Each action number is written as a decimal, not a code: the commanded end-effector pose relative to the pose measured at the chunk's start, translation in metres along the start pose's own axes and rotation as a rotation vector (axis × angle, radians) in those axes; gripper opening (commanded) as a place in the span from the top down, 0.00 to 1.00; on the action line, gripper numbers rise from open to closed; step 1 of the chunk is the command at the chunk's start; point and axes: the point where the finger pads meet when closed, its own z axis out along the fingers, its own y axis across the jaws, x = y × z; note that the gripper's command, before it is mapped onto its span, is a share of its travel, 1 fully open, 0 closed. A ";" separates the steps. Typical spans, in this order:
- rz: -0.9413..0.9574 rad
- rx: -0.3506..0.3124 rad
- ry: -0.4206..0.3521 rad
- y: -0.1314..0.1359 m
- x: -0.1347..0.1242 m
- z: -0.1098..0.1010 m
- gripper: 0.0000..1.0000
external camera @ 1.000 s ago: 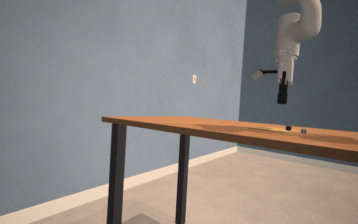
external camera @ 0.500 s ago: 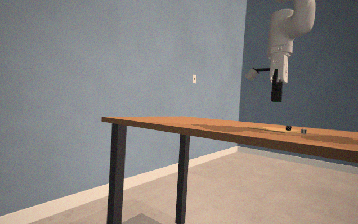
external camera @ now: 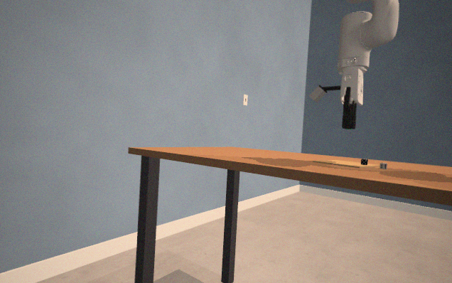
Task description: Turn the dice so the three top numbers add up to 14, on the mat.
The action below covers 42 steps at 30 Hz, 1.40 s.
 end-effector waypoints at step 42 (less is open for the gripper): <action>0.000 -0.005 0.008 0.000 0.000 0.021 0.89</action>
